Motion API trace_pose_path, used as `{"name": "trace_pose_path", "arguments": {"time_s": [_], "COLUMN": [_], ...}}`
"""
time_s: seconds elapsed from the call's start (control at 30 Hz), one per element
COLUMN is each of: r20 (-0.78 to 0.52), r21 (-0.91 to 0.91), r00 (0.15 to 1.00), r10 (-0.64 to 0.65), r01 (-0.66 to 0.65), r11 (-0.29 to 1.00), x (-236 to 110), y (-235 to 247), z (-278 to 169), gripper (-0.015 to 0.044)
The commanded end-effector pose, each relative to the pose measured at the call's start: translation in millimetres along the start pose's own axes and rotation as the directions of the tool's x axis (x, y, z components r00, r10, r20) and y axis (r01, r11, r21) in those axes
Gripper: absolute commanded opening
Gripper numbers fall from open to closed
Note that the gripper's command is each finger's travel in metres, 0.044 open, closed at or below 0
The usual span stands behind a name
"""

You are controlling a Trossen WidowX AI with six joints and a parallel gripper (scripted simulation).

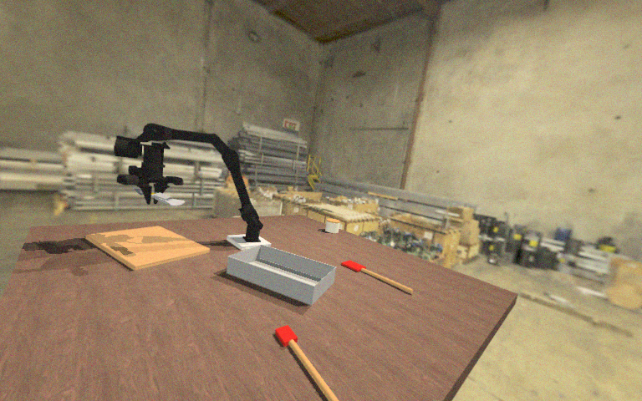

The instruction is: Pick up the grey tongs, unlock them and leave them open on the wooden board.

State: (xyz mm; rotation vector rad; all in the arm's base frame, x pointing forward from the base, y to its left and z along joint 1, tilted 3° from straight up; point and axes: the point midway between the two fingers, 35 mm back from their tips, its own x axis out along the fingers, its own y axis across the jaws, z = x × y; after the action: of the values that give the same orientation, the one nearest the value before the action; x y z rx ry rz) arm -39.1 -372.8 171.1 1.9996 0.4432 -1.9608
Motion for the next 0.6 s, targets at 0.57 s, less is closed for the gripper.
{"name": "trace_pose_path", "arguments": {"time_s": [0.57], "r20": [-0.003], "r21": [-0.004], "r00": [1.000], "r10": [0.008], "r01": [-0.008], "r11": [1.000], "x": [30.4], "y": [5.5], "z": [2.0], "gripper": [-0.0150]}}
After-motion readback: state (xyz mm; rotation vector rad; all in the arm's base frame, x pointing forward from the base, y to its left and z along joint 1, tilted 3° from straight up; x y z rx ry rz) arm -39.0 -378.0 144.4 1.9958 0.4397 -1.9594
